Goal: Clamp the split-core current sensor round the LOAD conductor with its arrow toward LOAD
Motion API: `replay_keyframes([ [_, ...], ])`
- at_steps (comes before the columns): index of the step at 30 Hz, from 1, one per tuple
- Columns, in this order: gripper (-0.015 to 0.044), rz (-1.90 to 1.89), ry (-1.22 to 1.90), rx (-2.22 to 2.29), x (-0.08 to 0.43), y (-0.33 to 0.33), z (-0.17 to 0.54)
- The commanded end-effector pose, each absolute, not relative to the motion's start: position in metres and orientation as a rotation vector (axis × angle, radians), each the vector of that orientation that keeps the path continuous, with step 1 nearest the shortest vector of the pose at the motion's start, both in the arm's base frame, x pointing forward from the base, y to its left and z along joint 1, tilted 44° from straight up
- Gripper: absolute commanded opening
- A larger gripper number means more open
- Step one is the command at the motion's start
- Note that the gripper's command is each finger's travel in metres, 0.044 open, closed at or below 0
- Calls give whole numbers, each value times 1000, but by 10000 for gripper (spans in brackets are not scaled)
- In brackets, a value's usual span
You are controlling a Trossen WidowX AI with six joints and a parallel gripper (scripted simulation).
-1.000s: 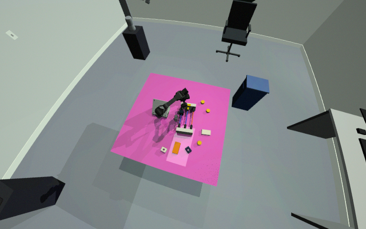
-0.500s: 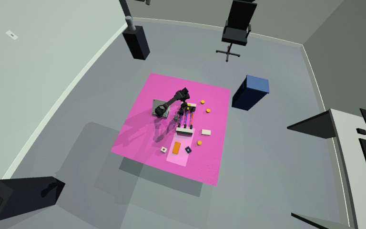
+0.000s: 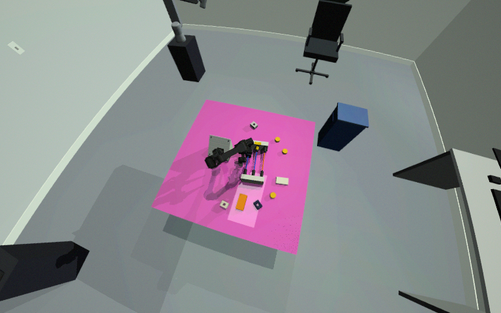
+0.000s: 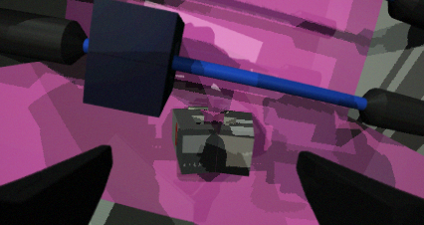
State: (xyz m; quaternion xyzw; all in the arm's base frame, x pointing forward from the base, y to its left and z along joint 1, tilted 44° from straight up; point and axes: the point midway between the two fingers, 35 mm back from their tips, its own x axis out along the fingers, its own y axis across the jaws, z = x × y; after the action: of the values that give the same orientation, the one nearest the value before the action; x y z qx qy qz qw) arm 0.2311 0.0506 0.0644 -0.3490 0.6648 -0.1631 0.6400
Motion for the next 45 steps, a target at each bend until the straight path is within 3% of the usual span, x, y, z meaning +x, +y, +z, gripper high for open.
replay_keyframes([
  [1,440,-406,1558,-783,218,37,67],
  [45,440,-407,1557,-784,219,-5,24],
])
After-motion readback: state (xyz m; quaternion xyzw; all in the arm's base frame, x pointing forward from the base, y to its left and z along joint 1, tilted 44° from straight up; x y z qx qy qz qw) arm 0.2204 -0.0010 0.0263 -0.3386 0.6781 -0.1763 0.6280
